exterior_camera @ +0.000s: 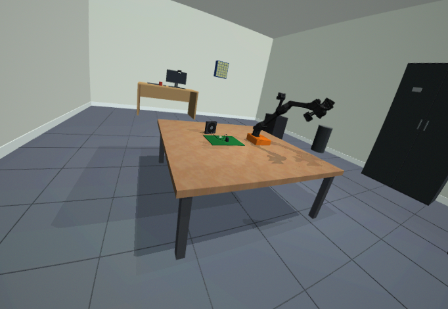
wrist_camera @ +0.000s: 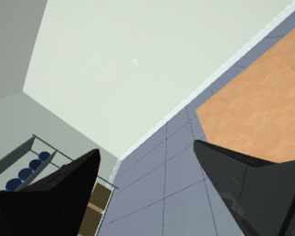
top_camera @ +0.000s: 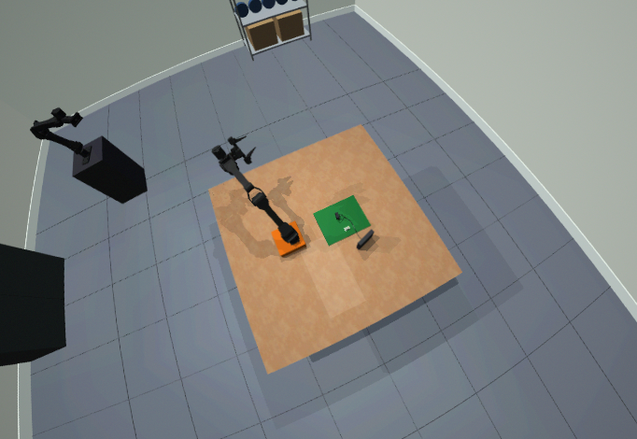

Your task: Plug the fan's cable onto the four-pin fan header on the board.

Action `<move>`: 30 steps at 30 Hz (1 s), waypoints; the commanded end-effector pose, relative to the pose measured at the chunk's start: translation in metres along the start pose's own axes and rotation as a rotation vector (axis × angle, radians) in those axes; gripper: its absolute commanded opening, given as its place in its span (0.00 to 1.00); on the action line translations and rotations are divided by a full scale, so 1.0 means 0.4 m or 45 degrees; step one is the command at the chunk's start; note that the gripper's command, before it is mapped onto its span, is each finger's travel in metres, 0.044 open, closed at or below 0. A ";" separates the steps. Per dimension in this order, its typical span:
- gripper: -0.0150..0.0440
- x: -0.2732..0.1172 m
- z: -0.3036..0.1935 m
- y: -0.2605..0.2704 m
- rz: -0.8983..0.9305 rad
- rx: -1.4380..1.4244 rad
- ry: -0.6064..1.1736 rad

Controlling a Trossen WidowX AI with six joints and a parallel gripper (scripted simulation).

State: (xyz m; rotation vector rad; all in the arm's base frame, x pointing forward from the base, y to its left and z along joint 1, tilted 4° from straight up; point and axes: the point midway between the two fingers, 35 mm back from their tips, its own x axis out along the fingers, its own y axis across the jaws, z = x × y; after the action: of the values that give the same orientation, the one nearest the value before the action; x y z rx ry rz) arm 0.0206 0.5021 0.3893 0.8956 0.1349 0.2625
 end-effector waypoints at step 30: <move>1.00 0.702 0.195 -0.570 -0.644 -0.091 0.259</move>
State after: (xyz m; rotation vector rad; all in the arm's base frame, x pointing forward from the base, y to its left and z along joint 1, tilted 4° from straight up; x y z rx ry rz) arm 0.3181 0.4184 0.2784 0.7347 0.4581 -0.0402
